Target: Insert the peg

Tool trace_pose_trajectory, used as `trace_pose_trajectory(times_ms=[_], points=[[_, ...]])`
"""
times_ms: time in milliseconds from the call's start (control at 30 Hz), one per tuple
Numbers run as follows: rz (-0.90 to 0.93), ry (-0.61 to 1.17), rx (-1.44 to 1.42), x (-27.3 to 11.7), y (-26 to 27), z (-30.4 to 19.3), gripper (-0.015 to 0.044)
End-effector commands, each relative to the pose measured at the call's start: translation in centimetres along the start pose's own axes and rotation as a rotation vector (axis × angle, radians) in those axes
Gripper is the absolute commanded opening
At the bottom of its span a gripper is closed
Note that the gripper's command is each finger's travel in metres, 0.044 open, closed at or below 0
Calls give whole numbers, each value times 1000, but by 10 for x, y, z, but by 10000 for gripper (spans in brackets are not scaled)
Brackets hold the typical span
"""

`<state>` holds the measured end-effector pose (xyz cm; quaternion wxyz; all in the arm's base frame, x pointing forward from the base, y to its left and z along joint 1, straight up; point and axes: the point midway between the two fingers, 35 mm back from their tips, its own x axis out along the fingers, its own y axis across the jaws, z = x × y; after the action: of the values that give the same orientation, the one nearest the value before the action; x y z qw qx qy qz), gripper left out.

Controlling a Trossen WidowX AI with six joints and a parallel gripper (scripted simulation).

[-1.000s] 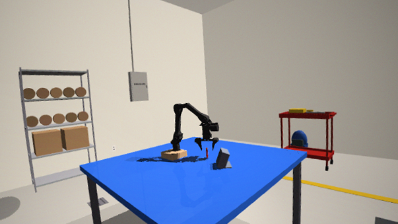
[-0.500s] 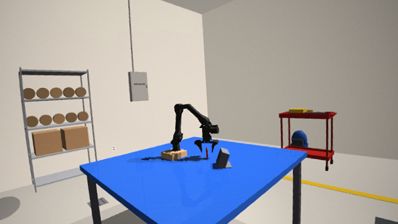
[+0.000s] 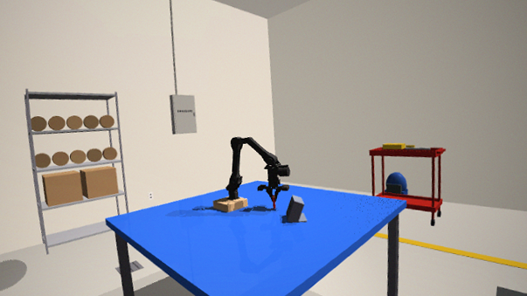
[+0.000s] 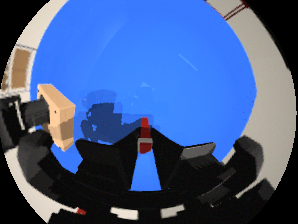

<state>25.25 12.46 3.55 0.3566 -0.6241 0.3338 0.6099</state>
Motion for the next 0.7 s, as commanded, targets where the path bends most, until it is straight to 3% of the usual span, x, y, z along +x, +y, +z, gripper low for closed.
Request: trace_pose_trajectory(times_ms=[0,333,667], points=[[0,0,0,0,0,0,0],[0,0,0,-2,0,0,0],[2,2,-2,-38,-4,0,0]])
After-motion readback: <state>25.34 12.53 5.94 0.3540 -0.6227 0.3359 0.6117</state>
